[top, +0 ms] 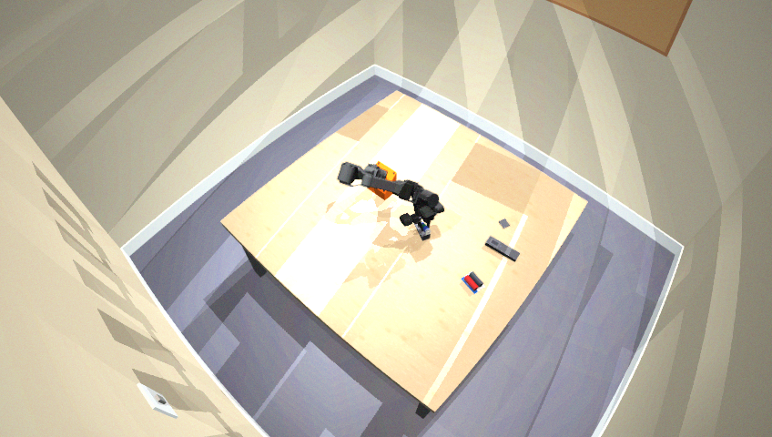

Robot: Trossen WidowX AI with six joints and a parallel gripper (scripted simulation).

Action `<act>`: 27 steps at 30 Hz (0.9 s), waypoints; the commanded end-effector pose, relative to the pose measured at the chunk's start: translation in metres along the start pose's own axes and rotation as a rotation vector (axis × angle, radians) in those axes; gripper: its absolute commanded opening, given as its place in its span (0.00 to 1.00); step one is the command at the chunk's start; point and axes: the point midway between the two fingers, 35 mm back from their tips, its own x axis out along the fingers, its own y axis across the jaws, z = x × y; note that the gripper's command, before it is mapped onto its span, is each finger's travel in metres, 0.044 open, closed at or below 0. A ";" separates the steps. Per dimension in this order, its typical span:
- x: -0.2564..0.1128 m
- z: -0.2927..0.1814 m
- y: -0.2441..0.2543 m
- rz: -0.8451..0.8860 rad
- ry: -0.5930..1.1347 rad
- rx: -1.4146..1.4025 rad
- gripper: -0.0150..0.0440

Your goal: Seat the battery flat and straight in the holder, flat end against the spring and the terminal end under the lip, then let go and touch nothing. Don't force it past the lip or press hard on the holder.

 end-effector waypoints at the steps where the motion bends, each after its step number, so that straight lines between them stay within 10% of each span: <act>1: 0.001 -0.003 -0.002 -0.003 -0.018 -0.007 0.40; 27: 0.001 -0.014 -0.007 0.013 -0.100 -0.016 0.40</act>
